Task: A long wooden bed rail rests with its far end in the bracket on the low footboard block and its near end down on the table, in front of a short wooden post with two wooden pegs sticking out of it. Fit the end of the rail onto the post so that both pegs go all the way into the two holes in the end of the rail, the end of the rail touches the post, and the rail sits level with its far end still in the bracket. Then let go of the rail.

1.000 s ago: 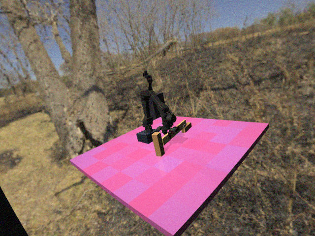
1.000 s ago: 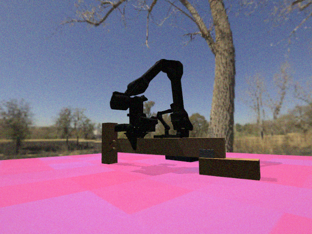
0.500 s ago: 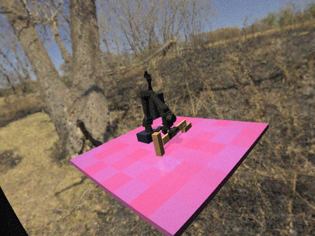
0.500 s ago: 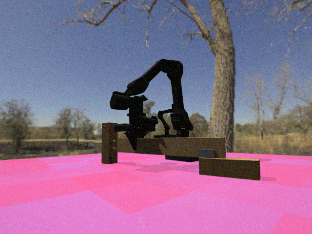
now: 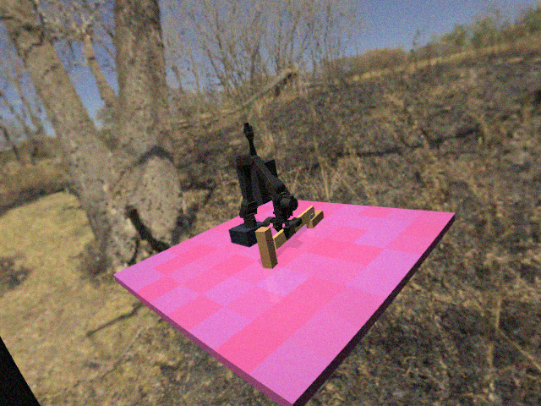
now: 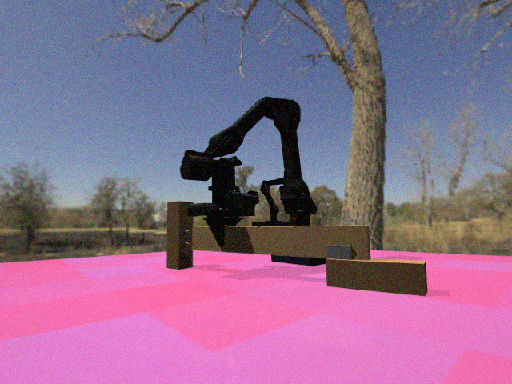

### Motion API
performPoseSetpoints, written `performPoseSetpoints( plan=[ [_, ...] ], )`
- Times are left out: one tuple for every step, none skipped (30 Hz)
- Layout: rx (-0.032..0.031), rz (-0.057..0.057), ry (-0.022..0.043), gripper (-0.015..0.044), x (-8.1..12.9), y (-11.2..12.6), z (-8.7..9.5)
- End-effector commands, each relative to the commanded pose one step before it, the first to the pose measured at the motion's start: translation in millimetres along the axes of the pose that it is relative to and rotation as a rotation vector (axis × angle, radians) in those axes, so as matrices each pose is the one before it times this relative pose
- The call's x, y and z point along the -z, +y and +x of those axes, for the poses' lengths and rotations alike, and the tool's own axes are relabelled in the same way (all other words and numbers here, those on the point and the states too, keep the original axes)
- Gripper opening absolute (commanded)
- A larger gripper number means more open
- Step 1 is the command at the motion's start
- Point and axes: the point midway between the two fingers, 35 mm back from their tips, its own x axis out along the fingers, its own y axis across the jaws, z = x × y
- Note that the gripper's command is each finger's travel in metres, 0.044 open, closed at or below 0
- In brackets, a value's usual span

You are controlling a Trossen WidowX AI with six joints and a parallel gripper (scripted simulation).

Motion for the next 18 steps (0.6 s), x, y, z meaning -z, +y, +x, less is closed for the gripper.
performPoseSetpoints(
  plan=[
    [0.00577,0.0006,0.00117,0.0,0.8,-1.64,-0.71],
    [-0.00001,0.0,0.00002,0.0,0.21,0.12,0.01],
    [-0.00001,0.0,0.00003,0.0,0.25,0.14,0.01],
    [-0.00002,0.0,0.00003,0.0,0.29,0.15,-0.01],
    [-0.00001,0.0,0.00003,0.0,0.29,0.14,-0.02],
    [-0.00001,0.0,0.00003,0.0,0.3,0.14,-0.04],
    [-0.00001,0.0,0.00003,0.0,0.3,0.12,-0.05],
    [-0.00001,0.0,0.00003,0.0,0.29,0.11,-0.06],
    [-0.00001,0.0,0.00003,0.0,0.29,0.09,-0.06],
    [-0.00001,0.0,0.00003,0.0,0.29,0.08,-0.07],
    [-0.00001,0.0,0.00003,0.0,0.31,0.08,-0.08],
    [-0.00001,0.0,0.00003,0.0,0.31,0.06,-0.08],
    [-0.00001,0.0,0.00003,0.0,0.31,0.05,-0.09],
    [0.0,0.0,0.00003,0.0,0.3,0.04,-0.09],
    [0.0,0.0,0.00003,0.0,0.29,0.03,-0.09],
    [0.0,0.0,0.00003,0.0,0.3,0.02,-0.09],
    [0.0,0.0,0.00003,0.0,0.3,0.01,-0.09],
    [0.0,0.0,0.00003,0.0,0.3,0.0,-0.08]
  ],
)
